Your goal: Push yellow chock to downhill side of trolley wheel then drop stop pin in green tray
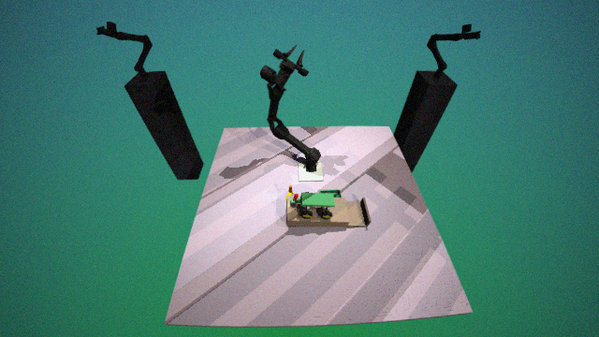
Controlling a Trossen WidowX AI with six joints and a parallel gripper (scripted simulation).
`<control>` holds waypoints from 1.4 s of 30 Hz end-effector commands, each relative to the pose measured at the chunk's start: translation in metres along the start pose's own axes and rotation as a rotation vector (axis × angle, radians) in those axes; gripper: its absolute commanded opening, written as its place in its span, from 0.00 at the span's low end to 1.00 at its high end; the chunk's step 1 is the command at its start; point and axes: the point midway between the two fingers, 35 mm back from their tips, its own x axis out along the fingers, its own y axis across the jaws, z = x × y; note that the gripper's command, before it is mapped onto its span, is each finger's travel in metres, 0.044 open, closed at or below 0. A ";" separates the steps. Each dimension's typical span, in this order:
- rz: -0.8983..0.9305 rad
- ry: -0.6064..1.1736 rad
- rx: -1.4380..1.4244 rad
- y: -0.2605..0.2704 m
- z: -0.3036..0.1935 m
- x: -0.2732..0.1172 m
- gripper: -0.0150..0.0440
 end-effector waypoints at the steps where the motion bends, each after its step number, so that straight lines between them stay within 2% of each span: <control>1: -0.104 -0.132 -0.022 -0.040 0.029 0.015 0.58; 10: -0.372 -0.442 -0.055 -0.135 0.113 0.023 0.58; 18: -0.627 -0.761 -0.076 -0.211 0.197 -0.020 0.58; 24: -0.813 -1.005 -0.075 -0.252 0.249 -0.078 0.58; 31: -1.020 -1.293 -0.042 -0.281 0.291 -0.166 0.58; 42: -1.316 -1.732 0.111 -0.292 0.298 -0.318 0.58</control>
